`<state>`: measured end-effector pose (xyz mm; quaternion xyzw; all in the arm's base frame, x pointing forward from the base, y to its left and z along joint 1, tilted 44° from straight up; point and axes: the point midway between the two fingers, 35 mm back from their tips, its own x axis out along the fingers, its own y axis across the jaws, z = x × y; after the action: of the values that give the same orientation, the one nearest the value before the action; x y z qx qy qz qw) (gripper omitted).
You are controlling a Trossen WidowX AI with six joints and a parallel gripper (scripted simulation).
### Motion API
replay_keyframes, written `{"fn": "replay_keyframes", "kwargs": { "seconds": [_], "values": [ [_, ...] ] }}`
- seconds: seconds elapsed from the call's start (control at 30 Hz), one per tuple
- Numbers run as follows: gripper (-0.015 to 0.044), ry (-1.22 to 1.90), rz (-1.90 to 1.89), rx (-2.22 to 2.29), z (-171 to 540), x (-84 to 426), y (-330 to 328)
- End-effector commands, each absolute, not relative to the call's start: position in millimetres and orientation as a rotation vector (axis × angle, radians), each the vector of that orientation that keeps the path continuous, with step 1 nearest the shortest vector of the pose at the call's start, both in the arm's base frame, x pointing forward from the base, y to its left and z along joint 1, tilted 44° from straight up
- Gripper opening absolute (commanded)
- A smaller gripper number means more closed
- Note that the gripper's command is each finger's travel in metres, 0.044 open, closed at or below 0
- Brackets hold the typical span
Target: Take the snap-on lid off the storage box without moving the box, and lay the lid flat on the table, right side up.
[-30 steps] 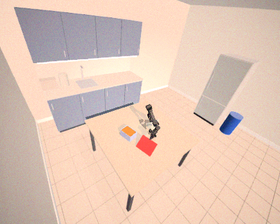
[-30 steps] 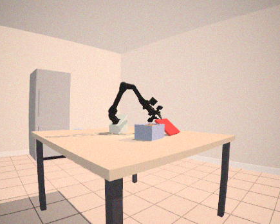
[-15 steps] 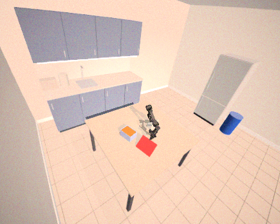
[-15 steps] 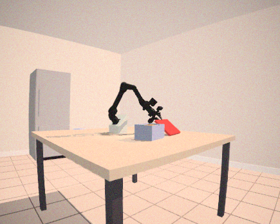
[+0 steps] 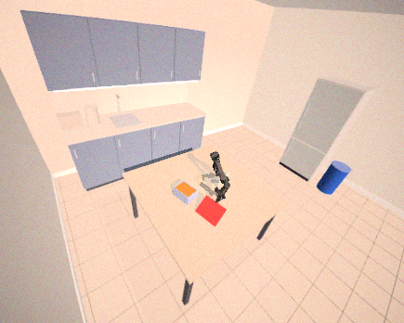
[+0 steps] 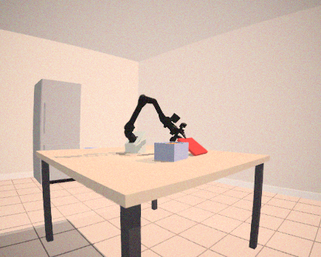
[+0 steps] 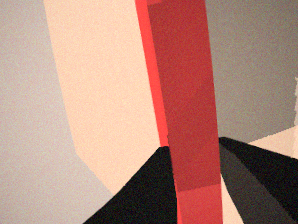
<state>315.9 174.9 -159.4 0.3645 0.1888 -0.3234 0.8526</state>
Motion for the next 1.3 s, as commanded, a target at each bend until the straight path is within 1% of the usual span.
{"fn": "replay_keyframes", "kwargs": {
  "seconds": [0.0,1.27],
  "values": [
    [0.0000,0.407,-0.699,0.750,-168,313,164],
    [0.0000,0.406,-0.699,0.749,-190,311,143]
  ]
}}
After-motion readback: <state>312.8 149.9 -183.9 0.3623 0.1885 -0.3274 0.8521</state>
